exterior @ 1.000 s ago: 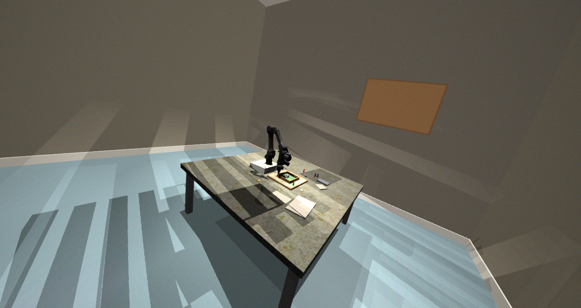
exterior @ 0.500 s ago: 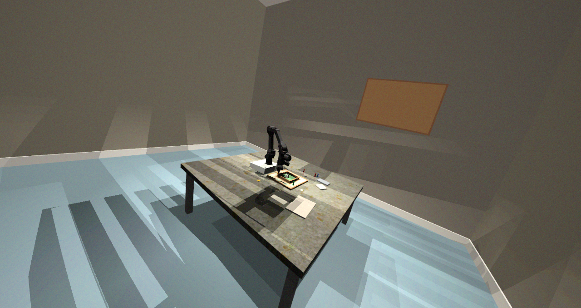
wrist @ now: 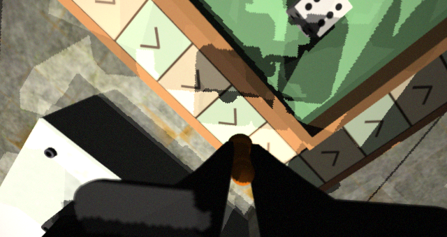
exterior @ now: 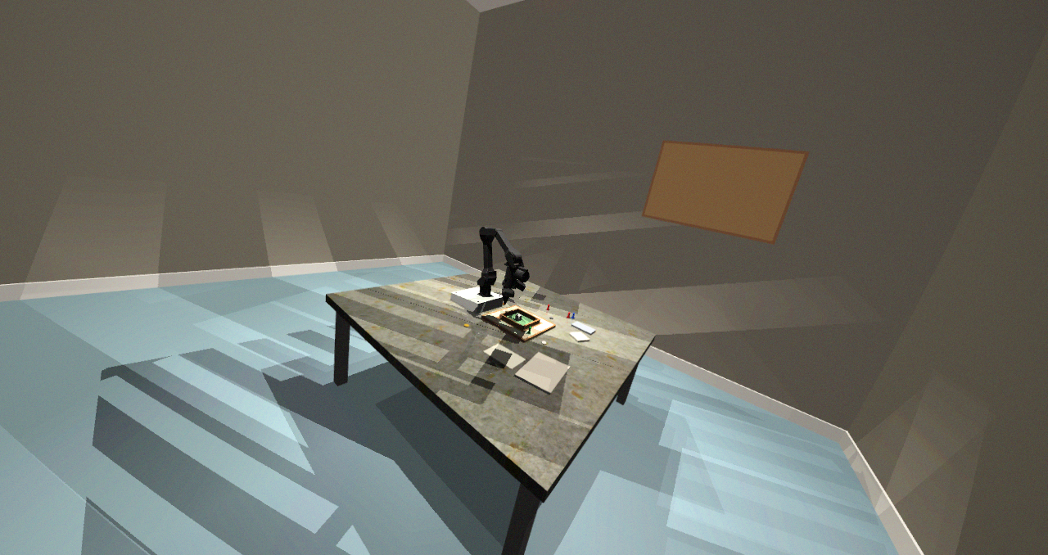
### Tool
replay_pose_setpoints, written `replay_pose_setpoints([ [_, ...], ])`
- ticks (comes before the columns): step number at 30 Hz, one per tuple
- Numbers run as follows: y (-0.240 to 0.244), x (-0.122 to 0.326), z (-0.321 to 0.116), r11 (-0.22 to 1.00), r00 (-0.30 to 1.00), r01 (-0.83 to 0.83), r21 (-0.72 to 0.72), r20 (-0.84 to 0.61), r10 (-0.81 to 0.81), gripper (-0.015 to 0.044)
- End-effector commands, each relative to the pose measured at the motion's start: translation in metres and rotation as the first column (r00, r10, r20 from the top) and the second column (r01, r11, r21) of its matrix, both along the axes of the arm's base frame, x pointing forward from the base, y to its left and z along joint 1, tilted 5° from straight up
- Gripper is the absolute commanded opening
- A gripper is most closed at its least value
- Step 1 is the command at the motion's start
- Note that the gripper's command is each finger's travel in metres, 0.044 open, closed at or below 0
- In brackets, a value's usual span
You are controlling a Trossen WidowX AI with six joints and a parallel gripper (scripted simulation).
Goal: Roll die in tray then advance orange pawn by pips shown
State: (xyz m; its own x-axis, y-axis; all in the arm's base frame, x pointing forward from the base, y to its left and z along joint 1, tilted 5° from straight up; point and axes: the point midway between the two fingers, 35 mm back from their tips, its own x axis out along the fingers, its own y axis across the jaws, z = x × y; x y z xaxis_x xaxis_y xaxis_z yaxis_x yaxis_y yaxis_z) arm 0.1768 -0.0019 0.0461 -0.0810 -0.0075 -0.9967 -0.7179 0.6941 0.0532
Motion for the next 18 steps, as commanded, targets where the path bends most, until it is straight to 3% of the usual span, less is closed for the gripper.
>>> replay_pose_setpoints([
  [1,0.000,0.003,0.021,1.000,1.000,0.000,-0.003,0.013,0.000,0.0000],
  [10,0.000,-0.001,0.068,1.000,1.000,0.000,-0.003,0.013,0.000,0.0000],
  [18,-0.003,0.014,0.070,1.000,1.000,0.000,-0.004,0.014,0.000,0.0000],
])
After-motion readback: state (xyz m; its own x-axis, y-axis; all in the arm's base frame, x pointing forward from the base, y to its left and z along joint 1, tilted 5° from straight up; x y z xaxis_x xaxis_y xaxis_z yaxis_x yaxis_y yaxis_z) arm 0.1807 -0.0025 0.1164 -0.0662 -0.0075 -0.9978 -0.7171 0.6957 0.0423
